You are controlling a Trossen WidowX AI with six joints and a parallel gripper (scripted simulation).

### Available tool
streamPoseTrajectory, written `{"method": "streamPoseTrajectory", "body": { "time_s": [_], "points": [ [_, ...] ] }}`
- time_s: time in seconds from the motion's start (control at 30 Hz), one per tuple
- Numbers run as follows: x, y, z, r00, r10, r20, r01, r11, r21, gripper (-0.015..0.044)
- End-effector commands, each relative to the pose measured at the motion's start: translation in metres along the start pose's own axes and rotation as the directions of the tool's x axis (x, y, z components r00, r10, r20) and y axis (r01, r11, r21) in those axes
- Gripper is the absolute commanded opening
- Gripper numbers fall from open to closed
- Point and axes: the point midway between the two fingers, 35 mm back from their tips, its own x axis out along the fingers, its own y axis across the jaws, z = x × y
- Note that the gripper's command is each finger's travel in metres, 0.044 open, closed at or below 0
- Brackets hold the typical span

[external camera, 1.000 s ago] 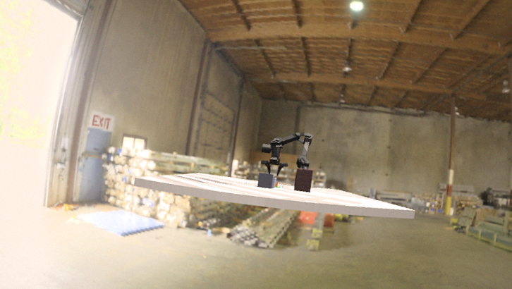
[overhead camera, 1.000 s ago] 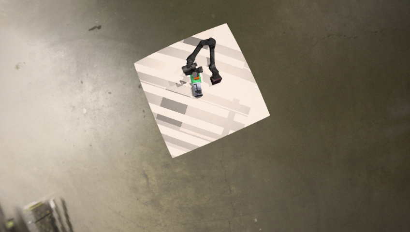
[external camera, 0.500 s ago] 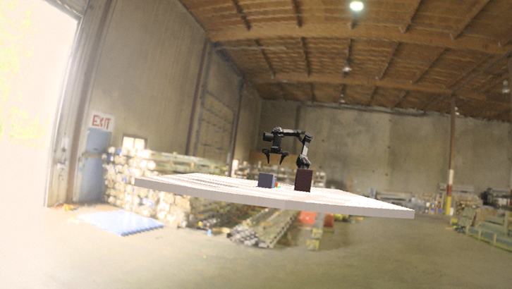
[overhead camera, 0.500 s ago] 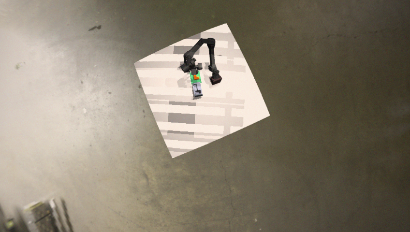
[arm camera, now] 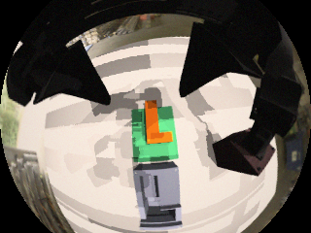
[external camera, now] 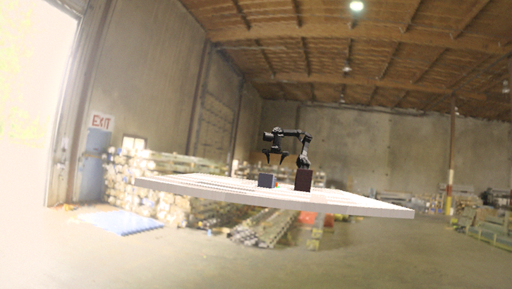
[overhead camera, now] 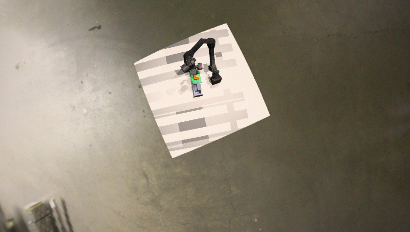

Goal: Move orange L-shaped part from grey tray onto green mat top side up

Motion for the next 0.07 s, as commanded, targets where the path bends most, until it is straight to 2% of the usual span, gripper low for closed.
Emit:
{"method": "streamPoseTrajectory", "body": {
  "time_s": [0.0, 0.03],
  "points": [
    [0.0001, 0.0000, 0.0002, 1.000, -0.001, 0.000, 0.001, 1.000, -0.003, 0.0400],
    [0.0001, 0.0000, 0.0002, 1.000, -0.001, 0.000, 0.001, 1.000, -0.003, 0.0400]
  ]
}}
